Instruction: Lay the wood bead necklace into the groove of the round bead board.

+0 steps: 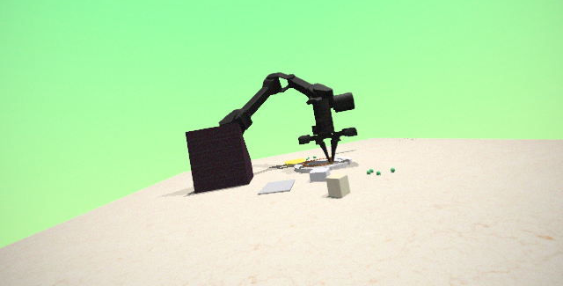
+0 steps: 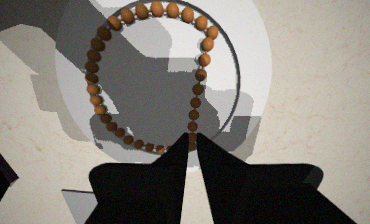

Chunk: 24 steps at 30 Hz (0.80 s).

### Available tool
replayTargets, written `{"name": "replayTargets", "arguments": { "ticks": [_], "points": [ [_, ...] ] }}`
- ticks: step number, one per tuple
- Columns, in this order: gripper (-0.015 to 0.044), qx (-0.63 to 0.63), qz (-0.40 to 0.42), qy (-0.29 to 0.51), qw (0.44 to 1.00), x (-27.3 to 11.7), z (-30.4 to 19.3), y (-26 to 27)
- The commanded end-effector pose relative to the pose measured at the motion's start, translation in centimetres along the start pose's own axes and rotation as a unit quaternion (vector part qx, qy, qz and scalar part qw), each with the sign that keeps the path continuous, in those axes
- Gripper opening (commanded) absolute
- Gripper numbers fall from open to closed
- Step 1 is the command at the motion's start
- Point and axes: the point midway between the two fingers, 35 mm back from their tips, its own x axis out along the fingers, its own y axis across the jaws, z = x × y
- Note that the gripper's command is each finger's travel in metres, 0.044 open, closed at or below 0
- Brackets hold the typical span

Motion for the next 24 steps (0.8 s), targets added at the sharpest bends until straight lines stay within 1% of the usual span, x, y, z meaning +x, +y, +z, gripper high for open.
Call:
{"name": "replayTargets", "arguments": {
  "ticks": [1,16,24],
  "points": [
    [0.0000,0.000,0.000,0.000,1.000,0.0,0.0,0.0],
    [0.0000,0.003,-0.001,-0.002,1.000,-0.6,0.0,0.0],
    [0.0000,0.003,-0.001,-0.002,1.000,-0.6,-0.8,-1.1]
  ]
}}
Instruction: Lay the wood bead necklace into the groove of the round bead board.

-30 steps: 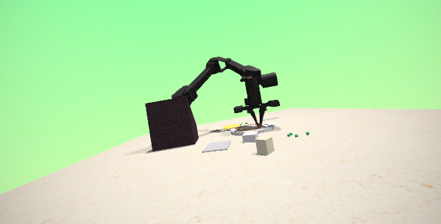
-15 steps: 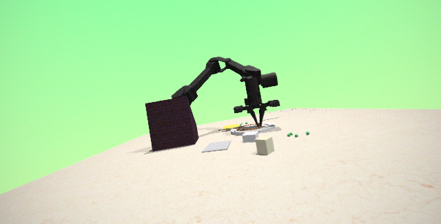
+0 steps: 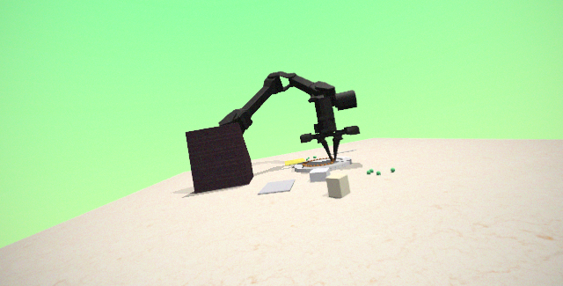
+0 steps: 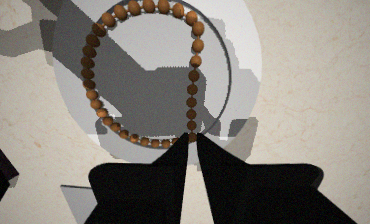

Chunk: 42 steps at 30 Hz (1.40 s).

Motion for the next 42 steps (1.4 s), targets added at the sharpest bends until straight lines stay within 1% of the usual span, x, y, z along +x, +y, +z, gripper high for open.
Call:
{"name": "replayTargets", "arguments": {
  "ticks": [1,11,28,42],
  "points": [
    [0.0000,-0.003,-0.002,0.000,1.000,-0.16,-0.22,-0.43],
    [0.0000,-0.003,-0.002,0.000,1.000,0.64,-0.21,-0.43],
    [0.0440,-0.002,-0.001,0.000,1.000,0.15,-0.17,-0.37],
    [0.0440,-0.003,-0.002,0.000,1.000,-0.16,-0.17,-0.37]
  ]
}}
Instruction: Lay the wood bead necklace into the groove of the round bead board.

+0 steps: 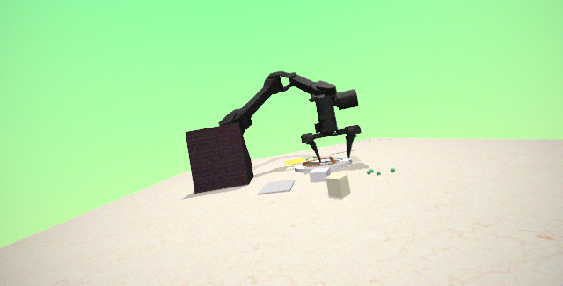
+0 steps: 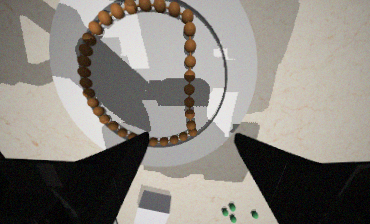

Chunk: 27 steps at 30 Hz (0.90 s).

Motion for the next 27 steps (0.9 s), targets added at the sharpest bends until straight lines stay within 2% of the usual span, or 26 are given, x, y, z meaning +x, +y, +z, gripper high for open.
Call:
{"name": "replayTargets", "arguments": {
  "ticks": [1,5,17,20,27],
  "points": [
    [0.0440,-0.002,0.000,0.001,1.000,-0.1,0.0,0.0],
    [0.0440,-0.002,0.000,0.001,1.000,-0.1,0.0,0.0],
    [0.0125,-0.049,0.000,0.000,0.999,-2.6,7.7,0.2],
    [0.0120,-0.059,0.000,-0.001,0.998,-3.2,9.4,0.5],
    [0.0120,-0.059,0.000,-0.001,0.998,-2.5,9.6,0.5]
  ]
}}
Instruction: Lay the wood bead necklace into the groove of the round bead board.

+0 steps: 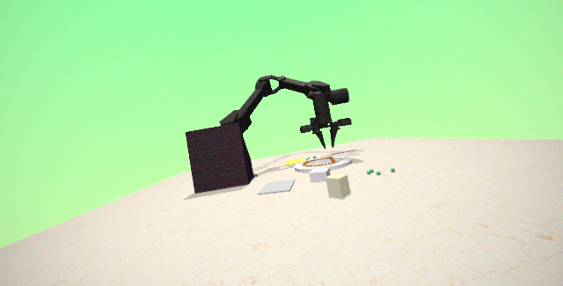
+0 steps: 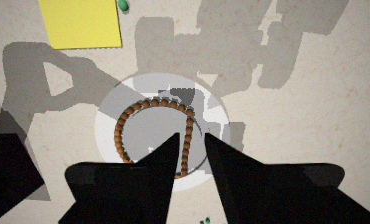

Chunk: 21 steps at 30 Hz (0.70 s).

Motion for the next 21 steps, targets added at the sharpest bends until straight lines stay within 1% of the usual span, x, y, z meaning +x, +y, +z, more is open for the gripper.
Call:
{"name": "replayTargets", "arguments": {
  "ticks": [1,3,4,7,21],
  "points": [
    [0.0120,0.001,0.000,-0.001,1.000,0.8,0.3,0.0],
    [0.0120,0.001,0.000,-0.001,1.000,1.3,0.3,0.0],
    [0.0120,-0.001,-0.001,0.000,1.000,0.5,0.1,-0.1],
    [0.0120,-0.001,-0.001,0.000,1.000,0.7,0.1,-0.1],
    [0.0120,0.001,-0.001,-0.001,1.000,2.8,0.3,0.0]
  ]
}}
